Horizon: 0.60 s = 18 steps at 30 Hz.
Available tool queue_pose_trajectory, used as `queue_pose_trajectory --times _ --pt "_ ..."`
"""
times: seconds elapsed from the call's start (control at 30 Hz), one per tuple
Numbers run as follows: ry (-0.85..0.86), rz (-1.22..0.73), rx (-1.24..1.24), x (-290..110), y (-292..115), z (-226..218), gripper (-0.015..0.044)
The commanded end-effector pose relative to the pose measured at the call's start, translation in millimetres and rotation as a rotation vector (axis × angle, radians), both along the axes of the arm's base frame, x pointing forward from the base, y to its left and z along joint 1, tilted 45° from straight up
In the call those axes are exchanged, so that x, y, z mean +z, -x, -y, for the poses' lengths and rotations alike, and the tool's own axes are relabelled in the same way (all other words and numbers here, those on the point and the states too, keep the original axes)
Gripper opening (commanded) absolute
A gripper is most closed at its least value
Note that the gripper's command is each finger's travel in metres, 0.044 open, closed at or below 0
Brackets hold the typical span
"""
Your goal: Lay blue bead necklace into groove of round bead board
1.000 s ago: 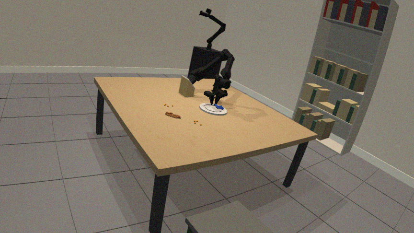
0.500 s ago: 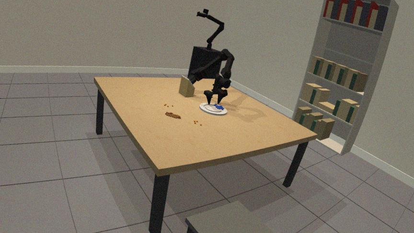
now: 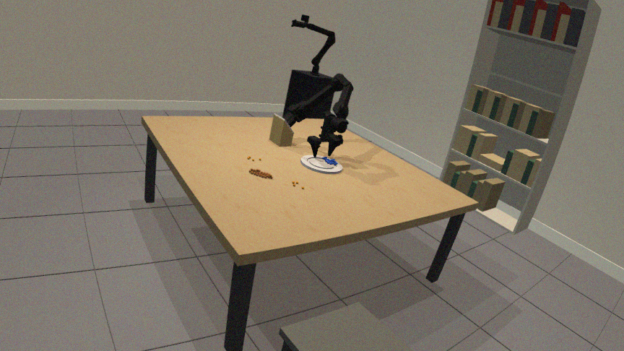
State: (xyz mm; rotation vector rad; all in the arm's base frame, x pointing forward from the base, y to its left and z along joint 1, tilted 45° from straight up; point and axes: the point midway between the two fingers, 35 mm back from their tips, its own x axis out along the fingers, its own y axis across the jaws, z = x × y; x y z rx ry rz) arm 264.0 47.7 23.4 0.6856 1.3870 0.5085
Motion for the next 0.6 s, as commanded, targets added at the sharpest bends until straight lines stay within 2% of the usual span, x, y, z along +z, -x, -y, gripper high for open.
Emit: queue_pose_trajectory --times 0.0,0.2,0.27,0.43,0.57 --pt "0.003 0.002 0.002 0 0 1 0.044" --pt "0.003 0.002 0.002 0 0 1 0.044" --pt "-0.005 -0.043 -0.045 1 -4 3 0.0387" --pt "-0.068 -0.384 -0.399 11 -35 22 0.0256" --pt "-0.12 -0.653 -0.68 17 -57 38 0.025"
